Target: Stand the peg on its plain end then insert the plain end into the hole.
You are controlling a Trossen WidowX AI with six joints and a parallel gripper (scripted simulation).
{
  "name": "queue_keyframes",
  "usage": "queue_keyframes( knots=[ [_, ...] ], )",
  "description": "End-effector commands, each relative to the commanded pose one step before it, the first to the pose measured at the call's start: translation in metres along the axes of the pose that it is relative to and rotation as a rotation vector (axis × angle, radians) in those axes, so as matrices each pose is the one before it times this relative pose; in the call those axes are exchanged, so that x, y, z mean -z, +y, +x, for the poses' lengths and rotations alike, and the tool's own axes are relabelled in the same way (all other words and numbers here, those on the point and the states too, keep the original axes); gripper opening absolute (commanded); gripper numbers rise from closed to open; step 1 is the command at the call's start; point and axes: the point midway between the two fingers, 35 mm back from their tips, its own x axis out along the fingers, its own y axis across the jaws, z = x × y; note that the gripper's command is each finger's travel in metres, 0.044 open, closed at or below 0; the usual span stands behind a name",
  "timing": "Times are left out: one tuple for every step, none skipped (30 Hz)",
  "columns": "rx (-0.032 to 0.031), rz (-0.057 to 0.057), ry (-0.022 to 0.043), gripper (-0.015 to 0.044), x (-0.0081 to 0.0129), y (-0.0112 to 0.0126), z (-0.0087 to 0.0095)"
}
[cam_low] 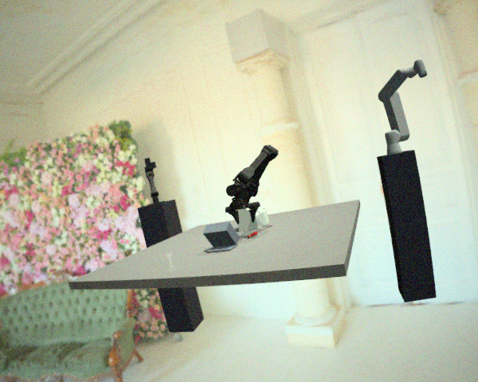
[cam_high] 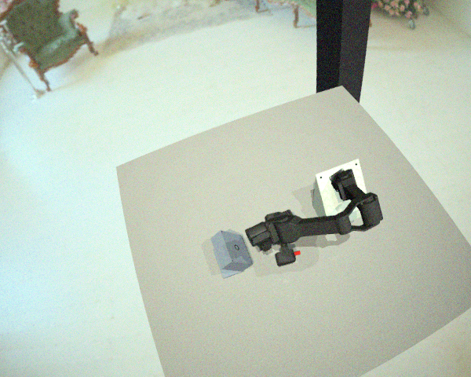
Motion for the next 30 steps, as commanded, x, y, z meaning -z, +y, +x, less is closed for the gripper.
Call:
queue_keyframes(
  knots=[
    [-0.00561, 0.0352, 0.00225, 0.044, 0.00528, 0.00373, -0.00058],
    [0.0, 0.0, 0.0, 0.044, 0.0, 0.0, 0.0],
    [0.00005, 0.0, 0.0, 0.044, -0.00004, -0.00001, 0.00027],
    [0.00014, 0.0, 0.00001, 0.044, -0.00011, -0.00003, 0.00081],
    [0.00023, 0.0, 0.00001, 0.044, -0.00018, -0.00005, 0.00135],
    [0.00026, 0.0, 0.00001, 0.044, -0.00021, -0.00005, 0.00163],
    [0.00024, 0.0, 0.00001, 0.044, -0.0002, -0.00005, 0.00163],
    [0.00023, 0.0, 0.00001, 0.044, -0.00019, -0.00004, 0.00163],
    [0.00021, 0.0, 0.00001, 0.044, -0.00018, -0.00004, 0.00163],
    [0.0002, 0.0, 0.00001, 0.044, -0.00017, -0.00004, 0.00163],
    [0.00018, 0.0, 0.00001, 0.044, -0.00016, -0.00003, 0.00163],
    [0.00017, 0.0, 0.00001, 0.044, -0.00015, -0.00003, 0.00163],
    [0.00034, -0.0006, 0.00001, 0.044, -0.0001, -0.00003, 0.00162],
    [0.00032, -0.0006, 0.0, 0.044, -0.00009, -0.00003, 0.00162],
    [0.00031, -0.0006, 0.0, 0.044, -0.00008, -0.00002, 0.00162],
    [0.00029, -0.0006, 0.0, 0.044, -0.00007, -0.00002, 0.00162],
    [0.00027, -0.0006, 0.0, 0.044, -0.00006, -0.00002, 0.00162],
    [0.00026, -0.0006, 0.0, 0.044, -0.00005, -0.00001, 0.00162],
    [0.00024, -0.0006, 0.0, 0.044, -0.00004, -0.00001, 0.00162],
    [0.00023, -0.0006, -0.00001, 0.044, -0.00003, -0.00001, 0.00162],
    [0.00021, -0.0005, -0.00001, 0.044, -0.00002, 0.0, 0.00161],
    [0.00019, -0.0005, -0.00001, 0.044, -0.00001, 0.0, 0.00161],
    [0.0003, 0.0005, 0.00016, 0.044, 0.00002, -0.00006, 0.00154],
    [0.00028, 0.0005, 0.00016, 0.044, 0.00003, -0.00005, 0.00154],
    [0.00027, 0.0005, 0.00016, 0.044, 0.00004, -0.00005, 0.00154],
    [0.00026, 0.0006, 0.00015, 0.044, 0.00005, -0.00005, 0.00154],
    [0.00025, 0.0006, 0.00015, 0.044, 0.00006, -0.00005, 0.00153],
    [0.00022, 0.0005, 0.00015, 0.044, 0.00006, -0.00004, 0.00153],
    [0.00013, 0.0005, 0.00011, 0.044, 0.00006, -0.00003, 0.00152],
    [0.00009, 0.0004, 0.0001, 0.044, 0.00006, -0.00002, 0.00152]
  ],
)
